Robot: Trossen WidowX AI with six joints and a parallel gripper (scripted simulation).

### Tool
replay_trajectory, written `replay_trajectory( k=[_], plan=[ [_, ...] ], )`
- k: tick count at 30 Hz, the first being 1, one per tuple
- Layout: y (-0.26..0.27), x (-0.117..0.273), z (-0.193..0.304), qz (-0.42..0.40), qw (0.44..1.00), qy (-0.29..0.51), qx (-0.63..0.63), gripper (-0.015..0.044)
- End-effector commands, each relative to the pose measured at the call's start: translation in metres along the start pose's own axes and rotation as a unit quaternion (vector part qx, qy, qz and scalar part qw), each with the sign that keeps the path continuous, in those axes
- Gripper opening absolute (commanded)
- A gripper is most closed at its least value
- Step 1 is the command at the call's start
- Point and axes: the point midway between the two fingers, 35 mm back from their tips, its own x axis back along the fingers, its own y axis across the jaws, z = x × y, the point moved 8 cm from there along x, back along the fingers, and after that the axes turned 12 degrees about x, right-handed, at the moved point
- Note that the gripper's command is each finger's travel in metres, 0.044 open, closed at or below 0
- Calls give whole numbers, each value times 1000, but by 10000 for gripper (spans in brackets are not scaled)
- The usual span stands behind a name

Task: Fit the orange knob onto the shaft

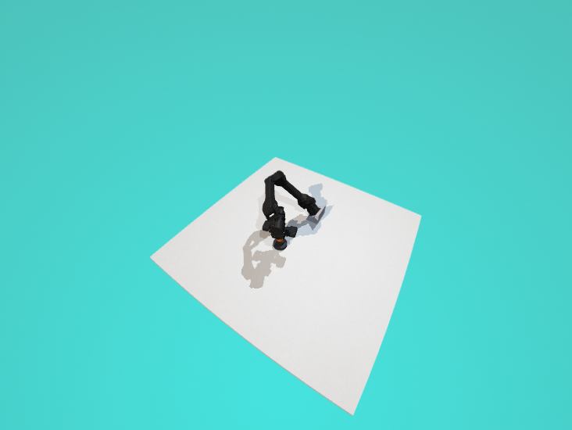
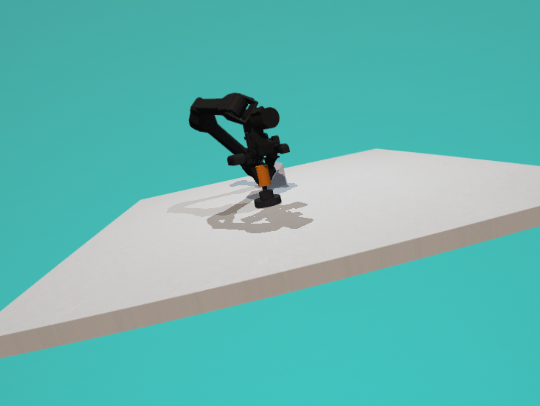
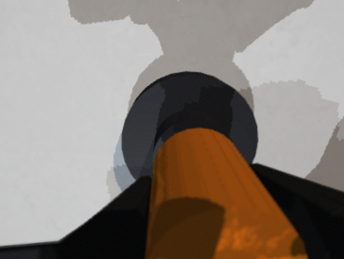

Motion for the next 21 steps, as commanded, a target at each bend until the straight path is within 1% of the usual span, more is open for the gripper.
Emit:
replay_trajectory(
  k=[1, 4, 21],
  plan=[
    [-1, 3, 0, 2, 999, -2, 48, 0],
    [-1, 2, 2, 3, 996, -2, 90, 0],
    [-1, -2, 8, 3, 996, -2, 90, 0]
  ],
)
